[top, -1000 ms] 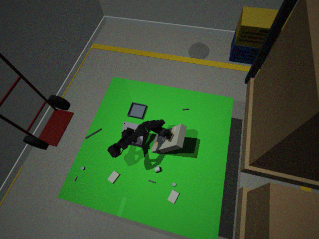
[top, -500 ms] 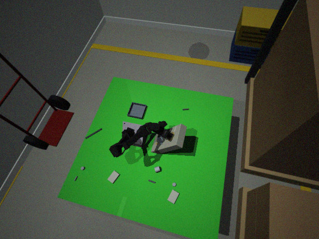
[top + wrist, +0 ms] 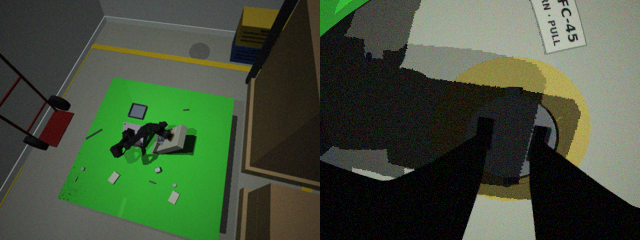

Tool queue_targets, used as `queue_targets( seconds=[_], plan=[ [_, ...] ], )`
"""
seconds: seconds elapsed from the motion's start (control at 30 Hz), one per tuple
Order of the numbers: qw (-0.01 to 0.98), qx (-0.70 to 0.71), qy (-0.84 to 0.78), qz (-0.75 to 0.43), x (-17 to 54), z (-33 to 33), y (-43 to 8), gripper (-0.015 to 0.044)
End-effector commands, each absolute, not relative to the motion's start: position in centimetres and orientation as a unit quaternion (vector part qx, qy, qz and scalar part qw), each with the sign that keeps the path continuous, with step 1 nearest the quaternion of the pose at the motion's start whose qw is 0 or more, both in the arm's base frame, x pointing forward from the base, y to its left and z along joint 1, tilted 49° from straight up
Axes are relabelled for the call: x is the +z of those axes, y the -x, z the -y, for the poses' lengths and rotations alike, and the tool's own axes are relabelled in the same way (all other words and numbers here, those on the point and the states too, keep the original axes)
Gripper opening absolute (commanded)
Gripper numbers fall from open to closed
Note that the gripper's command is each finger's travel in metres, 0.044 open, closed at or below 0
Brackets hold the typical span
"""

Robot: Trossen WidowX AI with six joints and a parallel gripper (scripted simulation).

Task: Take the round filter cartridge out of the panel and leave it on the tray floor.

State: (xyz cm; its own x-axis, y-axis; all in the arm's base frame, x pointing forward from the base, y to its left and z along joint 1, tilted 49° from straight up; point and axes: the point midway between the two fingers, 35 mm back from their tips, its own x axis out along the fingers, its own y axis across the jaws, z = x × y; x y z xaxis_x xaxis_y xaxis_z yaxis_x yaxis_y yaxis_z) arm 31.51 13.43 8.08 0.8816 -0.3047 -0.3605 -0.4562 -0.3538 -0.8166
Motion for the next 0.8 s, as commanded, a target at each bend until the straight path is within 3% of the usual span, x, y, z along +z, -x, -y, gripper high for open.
queue_targets(
  seconds=[0.0,0.77],
  plan=[
    [0.517,0.076,0.821,-0.231,8.04,-13.49,-31.53,0.0103],
    [0.517,0.075,0.821,-0.231,8.06,-13.47,-31.87,0.0103]
  ],
)
